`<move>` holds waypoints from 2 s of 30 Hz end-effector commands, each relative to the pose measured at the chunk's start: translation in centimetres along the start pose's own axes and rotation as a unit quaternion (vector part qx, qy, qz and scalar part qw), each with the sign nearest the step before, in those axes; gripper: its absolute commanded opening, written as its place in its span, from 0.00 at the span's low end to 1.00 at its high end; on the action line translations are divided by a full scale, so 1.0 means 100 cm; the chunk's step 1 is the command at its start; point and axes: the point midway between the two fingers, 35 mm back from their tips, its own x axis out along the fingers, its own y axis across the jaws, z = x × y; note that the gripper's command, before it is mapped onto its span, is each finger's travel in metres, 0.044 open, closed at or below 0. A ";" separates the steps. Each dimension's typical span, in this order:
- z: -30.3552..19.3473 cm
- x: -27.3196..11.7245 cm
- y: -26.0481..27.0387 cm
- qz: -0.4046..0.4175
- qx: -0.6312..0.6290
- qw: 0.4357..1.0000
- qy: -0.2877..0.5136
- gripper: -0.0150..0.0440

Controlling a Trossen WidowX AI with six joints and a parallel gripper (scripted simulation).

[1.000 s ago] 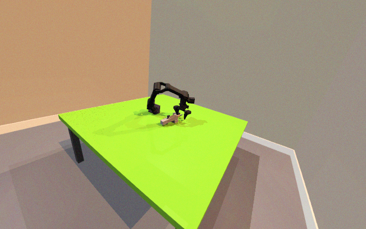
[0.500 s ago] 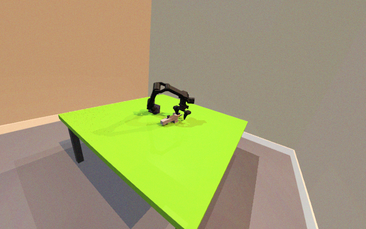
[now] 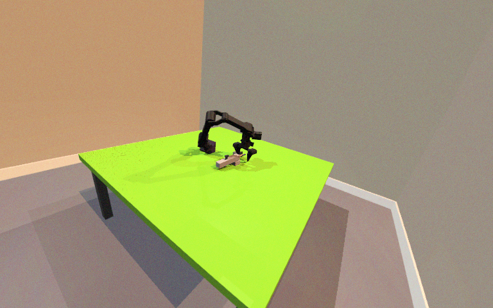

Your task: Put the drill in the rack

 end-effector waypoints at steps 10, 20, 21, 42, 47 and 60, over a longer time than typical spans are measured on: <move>-0.004 0.002 0.002 0.000 -0.003 1.000 0.003 1.00; -0.003 0.001 0.001 0.000 0.000 1.000 0.000 0.73; -0.003 0.001 0.001 0.000 0.000 1.000 0.000 0.69; -0.003 -0.001 0.002 0.000 -0.003 1.000 0.002 0.25; -0.003 -0.002 0.003 0.000 -0.003 1.000 0.002 0.25; 0.005 -0.002 0.003 0.000 -0.003 1.000 0.002 0.25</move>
